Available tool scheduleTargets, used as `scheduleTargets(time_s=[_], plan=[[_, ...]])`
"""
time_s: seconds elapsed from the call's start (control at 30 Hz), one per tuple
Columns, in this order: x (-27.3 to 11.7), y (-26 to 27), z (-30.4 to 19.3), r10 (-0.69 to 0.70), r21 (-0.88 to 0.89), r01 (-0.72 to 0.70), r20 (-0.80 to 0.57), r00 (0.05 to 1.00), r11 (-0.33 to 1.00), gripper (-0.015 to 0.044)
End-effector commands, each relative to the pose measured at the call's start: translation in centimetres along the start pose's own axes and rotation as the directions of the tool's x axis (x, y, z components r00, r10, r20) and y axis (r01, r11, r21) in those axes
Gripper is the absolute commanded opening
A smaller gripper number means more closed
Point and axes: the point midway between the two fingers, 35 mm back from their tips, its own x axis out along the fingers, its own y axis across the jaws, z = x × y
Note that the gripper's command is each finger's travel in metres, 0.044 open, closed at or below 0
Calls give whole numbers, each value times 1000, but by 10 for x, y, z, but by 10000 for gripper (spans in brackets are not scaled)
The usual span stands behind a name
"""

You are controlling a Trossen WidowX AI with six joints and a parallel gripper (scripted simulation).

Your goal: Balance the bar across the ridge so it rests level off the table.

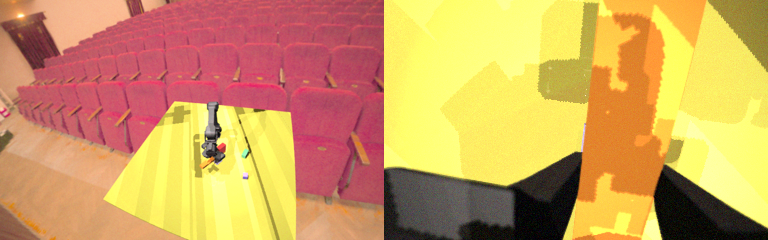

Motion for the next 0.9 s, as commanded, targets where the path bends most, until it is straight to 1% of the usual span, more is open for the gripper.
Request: scheduleTargets(time_s=[0.0,0.87], plan=[[1,1,0,5,1,-5,-2,1000,1000,0],[3,0,0,5,1,-5,-2,1000,1000,0]])
